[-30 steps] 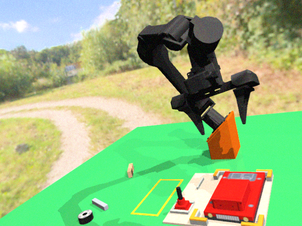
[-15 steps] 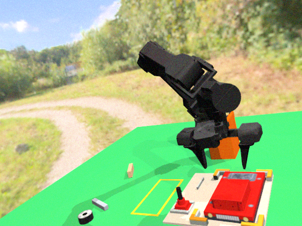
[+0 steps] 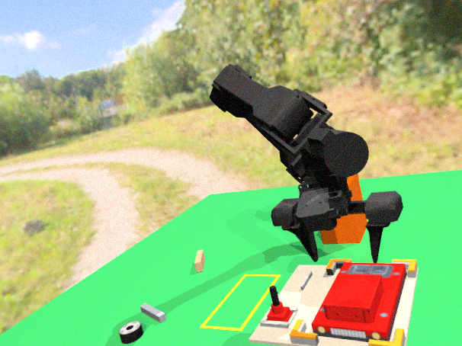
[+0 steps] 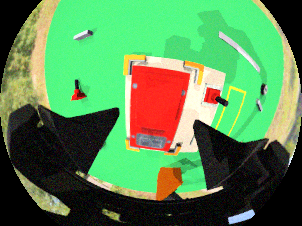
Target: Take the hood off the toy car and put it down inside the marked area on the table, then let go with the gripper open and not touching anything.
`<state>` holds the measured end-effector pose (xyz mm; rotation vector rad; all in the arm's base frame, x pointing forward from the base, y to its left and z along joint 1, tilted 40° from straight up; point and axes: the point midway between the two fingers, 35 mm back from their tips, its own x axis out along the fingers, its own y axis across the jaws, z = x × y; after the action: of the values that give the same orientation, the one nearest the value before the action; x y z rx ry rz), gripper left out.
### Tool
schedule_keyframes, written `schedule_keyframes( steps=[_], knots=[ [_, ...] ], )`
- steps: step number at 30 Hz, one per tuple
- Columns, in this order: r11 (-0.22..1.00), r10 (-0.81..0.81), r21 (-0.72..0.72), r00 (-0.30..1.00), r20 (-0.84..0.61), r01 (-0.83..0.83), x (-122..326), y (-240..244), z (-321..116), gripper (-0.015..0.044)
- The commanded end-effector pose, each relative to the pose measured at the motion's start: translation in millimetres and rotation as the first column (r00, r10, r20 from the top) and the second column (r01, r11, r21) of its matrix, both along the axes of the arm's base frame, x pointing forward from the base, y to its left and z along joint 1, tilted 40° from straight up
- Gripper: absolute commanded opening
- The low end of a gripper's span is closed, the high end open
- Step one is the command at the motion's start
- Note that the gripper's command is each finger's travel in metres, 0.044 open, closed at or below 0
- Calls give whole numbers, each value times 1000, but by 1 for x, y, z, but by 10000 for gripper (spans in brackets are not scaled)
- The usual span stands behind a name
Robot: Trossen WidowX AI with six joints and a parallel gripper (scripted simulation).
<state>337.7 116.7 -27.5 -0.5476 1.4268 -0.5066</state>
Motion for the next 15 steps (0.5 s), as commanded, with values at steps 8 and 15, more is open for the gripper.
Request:
schedule_keyframes(
  steps=[8, 15],
  knots=[
    [1000, 6, -6, 1000, -6, -6, 0, -5, -6, 440],
    [1000, 6, -6, 1000, -5, -6, 0, -8, -9, 440]
  ],
)
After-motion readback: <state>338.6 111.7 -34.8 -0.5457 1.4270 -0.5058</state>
